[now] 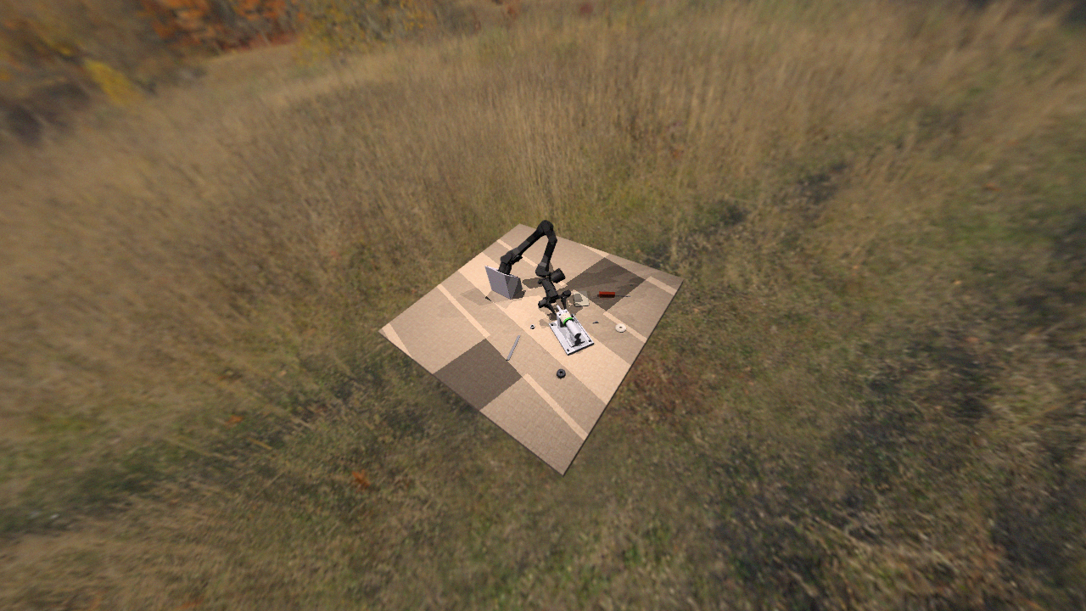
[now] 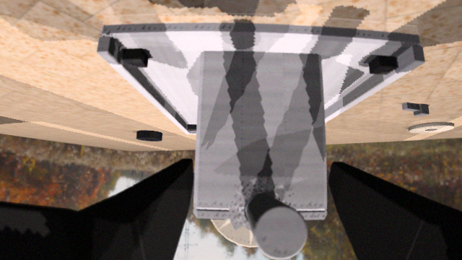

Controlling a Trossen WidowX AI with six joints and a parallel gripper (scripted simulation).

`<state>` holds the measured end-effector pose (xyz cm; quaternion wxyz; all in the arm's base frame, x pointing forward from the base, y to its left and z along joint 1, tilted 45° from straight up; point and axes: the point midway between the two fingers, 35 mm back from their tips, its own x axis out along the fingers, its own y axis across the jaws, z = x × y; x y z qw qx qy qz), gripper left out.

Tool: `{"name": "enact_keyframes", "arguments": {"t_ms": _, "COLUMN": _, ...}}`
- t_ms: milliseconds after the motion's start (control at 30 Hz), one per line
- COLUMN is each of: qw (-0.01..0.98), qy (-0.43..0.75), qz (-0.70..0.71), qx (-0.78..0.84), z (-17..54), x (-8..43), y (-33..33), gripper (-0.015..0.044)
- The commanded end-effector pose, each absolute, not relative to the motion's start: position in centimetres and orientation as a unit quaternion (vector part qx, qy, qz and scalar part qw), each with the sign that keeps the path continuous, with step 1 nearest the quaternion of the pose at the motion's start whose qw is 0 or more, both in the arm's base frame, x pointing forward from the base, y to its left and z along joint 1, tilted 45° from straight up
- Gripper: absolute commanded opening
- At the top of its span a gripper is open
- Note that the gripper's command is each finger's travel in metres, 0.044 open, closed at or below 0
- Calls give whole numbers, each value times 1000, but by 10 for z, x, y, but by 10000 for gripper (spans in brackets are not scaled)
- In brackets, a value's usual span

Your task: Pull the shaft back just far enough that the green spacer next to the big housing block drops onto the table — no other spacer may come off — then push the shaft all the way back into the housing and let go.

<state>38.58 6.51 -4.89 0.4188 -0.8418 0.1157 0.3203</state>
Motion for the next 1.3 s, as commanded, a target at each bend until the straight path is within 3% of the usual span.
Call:
{"name": "enact_keyframes", "arguments": {"t_ms": 0, "qw": 419, "qy": 116, "qz": 320, "qx": -842, "z": -49, "x": 386, "y": 65, "gripper": 177}}
{"name": "enact_keyframes", "arguments": {"t_ms": 200, "qw": 419, "qy": 116, "qz": 320, "qx": -842, "z": -49, "x": 386, "y": 65, "gripper": 20}}
{"name": "enact_keyframes", "arguments": {"t_ms": 300, "qw": 419, "qy": 116, "qz": 320, "qx": -842, "z": -49, "x": 386, "y": 65, "gripper": 0}}
{"name": "enact_keyframes", "arguments": {"t_ms": 1267, "qw": 417, "qy": 116, "qz": 322, "qx": -842, "z": -44, "x": 372, "y": 70, "gripper": 0}}
